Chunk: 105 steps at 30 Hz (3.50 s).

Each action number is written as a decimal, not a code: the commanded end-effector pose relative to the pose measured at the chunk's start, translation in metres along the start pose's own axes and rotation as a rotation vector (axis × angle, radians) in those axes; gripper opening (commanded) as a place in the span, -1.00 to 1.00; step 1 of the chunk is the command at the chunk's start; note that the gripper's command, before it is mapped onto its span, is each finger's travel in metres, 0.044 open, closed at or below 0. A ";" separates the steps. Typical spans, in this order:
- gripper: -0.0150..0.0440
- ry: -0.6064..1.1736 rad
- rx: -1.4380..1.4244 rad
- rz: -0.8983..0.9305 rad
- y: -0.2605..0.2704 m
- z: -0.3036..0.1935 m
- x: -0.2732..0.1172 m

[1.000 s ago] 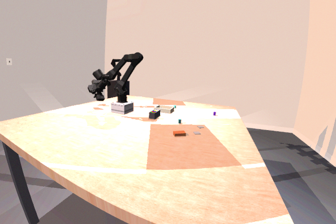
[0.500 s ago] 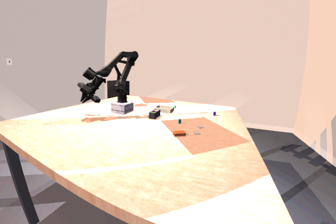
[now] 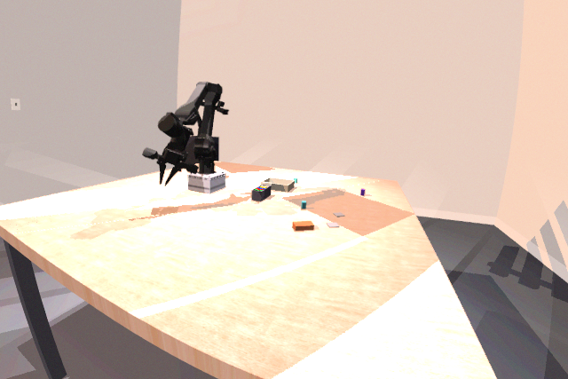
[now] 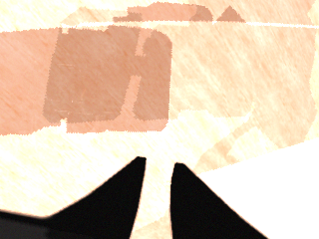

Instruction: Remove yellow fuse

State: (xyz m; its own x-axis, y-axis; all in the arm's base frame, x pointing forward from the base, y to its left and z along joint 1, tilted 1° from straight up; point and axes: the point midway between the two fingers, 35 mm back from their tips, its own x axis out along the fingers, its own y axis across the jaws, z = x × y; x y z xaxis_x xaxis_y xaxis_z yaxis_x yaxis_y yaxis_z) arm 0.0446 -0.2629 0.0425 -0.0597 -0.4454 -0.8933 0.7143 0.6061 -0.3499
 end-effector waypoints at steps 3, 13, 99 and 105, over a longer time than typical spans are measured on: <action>-0.29 -0.024 -0.164 0.152 0.071 0.034 -0.014; -0.29 -0.010 -0.462 0.355 0.197 0.045 -0.061; -0.36 0.071 -0.878 0.487 0.350 -0.036 -0.113; -0.49 0.071 -0.878 0.487 0.350 -0.036 -0.113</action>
State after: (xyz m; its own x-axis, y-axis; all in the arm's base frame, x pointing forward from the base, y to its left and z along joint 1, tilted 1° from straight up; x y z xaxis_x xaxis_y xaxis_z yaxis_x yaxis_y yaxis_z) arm 0.2762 0.0233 0.0108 0.0392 0.0029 -0.9992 -0.0930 0.9957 -0.0008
